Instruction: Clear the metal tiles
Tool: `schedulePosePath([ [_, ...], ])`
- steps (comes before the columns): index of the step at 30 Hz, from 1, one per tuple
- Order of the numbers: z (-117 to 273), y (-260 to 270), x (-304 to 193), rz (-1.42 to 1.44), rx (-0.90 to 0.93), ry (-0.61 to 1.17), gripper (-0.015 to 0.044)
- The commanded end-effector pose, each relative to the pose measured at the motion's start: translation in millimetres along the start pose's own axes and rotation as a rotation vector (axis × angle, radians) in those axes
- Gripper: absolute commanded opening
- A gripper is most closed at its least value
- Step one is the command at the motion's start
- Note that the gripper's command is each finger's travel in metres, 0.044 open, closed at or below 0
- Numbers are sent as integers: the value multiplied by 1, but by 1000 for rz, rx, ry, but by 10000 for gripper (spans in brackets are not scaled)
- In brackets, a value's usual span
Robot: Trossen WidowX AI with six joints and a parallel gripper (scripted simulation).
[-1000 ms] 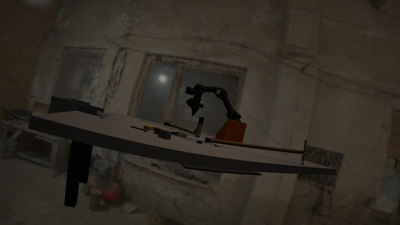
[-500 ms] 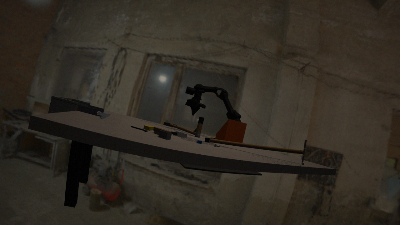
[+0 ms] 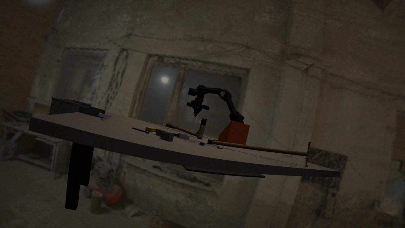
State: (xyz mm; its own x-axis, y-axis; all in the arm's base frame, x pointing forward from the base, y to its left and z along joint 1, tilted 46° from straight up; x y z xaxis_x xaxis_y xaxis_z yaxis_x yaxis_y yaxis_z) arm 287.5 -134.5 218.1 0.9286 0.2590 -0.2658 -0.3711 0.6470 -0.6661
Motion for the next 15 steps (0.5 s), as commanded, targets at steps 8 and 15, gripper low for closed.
schedulePosePath([
  [8,4,-9,-12,259,0,6,0],
  [15,6,-14,-19,417,0,9,0],
])
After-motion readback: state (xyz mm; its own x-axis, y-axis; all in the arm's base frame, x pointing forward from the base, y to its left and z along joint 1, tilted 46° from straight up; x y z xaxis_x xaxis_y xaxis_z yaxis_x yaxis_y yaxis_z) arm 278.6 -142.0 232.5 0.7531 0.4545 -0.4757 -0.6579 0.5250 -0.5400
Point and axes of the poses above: the point midway between the two fingers, 35 mm back from their tips, its own z axis back along the fingers, its own y axis across the jaws, x = y × z, the point moved 2 cm from there along z, back along the fingers, and after that the axes turned 14 degrees about -z, right-handed, at the moved point
